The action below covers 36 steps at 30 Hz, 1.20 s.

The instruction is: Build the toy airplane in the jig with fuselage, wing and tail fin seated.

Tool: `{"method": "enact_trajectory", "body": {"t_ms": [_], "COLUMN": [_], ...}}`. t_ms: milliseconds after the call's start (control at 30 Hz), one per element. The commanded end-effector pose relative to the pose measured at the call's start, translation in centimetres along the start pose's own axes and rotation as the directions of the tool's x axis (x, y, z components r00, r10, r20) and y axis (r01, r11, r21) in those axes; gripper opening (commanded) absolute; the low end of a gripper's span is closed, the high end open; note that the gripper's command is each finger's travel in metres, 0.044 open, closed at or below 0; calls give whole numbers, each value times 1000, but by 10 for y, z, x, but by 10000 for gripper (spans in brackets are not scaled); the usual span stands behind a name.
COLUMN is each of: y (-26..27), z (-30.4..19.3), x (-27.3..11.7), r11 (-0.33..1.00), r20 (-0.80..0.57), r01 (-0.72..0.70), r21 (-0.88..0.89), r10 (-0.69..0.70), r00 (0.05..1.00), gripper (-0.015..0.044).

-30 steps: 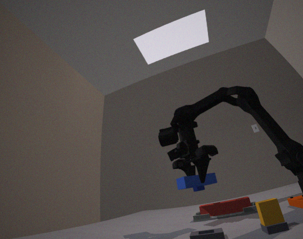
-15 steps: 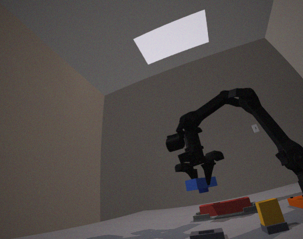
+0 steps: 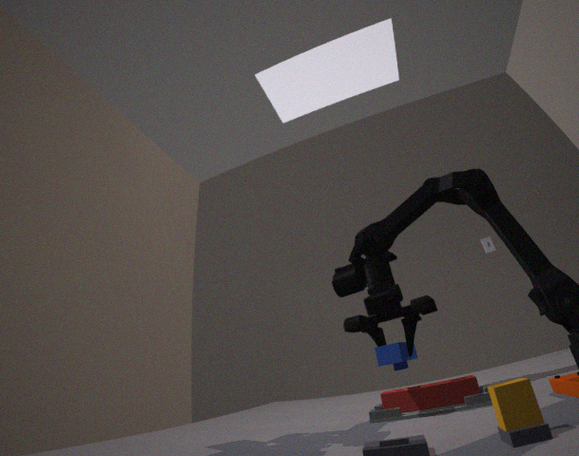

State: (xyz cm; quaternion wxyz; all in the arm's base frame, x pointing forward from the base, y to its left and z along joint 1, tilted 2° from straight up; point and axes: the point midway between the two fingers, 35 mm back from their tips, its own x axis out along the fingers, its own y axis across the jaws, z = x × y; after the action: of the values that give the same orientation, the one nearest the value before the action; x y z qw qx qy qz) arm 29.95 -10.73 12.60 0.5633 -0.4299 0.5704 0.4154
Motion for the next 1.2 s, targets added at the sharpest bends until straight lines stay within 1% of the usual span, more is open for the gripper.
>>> {"method": "enact_trajectory", "body": {"t_ms": [0, 167, 267, 500, 533, 900, 1167], "y": [3, 7, 9, 9, 9, 9, 8], "z": [-12, -27, -31, -31, -31, -31, -32], "x": [1, 5, 5, 5, 5, 6, 17], "r11": [998, 988, 983, 983, 983, 983, 983], "r20": [-5, -7, -7, -7, -7, -7, -7], "r01": [3, 2, 1, 1, 1, 1, 2], "r21": [-66, -157, -183, -183, -183, -183, -183], "r10": [-4, -3, -3, -3, -3, -3, -3], "r00": [1000, 1000, 1000, 1000, 1000, 1000, 1000], "gripper": [0, 0, 0, 184, 196, 196, 196]}}
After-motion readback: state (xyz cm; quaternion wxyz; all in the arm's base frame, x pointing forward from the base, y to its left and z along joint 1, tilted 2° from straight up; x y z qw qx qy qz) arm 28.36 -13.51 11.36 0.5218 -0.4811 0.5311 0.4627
